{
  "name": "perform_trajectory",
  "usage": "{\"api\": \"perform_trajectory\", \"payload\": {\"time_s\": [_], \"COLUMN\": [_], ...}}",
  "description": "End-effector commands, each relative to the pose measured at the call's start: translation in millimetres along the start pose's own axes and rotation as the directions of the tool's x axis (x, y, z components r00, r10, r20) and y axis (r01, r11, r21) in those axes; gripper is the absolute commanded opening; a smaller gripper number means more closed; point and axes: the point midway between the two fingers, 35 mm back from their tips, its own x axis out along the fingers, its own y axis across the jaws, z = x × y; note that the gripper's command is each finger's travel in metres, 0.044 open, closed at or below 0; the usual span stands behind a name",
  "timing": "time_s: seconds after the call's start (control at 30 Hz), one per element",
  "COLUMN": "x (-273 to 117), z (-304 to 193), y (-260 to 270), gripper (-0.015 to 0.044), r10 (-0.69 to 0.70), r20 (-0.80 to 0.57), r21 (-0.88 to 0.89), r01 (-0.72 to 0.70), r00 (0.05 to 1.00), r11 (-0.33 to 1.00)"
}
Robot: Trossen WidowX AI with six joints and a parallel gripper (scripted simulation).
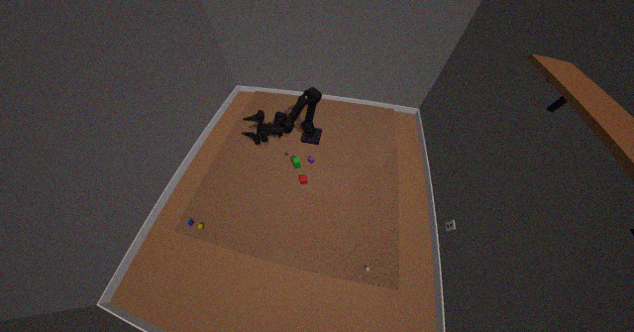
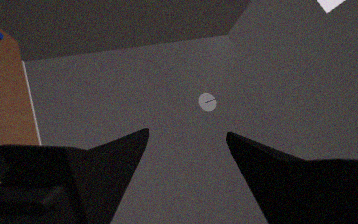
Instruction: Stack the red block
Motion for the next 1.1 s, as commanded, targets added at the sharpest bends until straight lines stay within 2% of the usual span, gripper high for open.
{"api": "perform_trajectory", "payload": {"time_s": [0.0, 0.23, 0.47, 0.77, 1.07], "x": [0.4, 5.7, -12.2, -62.6, -133.1], "z": [1.3, 51.1, 102.5, 153.2, 182.6], "y": [1.5, 56.3, 110.6, 164.0, 192.2], "gripper": [0.0426, 0.044, 0.044, 0.044, 0.044], "r10": [0.007, 0.267, 0.532, 0.802, 0.961], "r20": [0.003, 0.11, 0.21, 0.257, 0.191], "r21": [0.002, 0.062, 0.108, 0.122, 0.126], "r01": [-0.007, -0.274, -0.56, -0.841, -0.976], "r00": [1.0, 0.958, 0.821, 0.54, 0.199], "r11": [1.0, 0.96, 0.821, 0.527, 0.177]}}
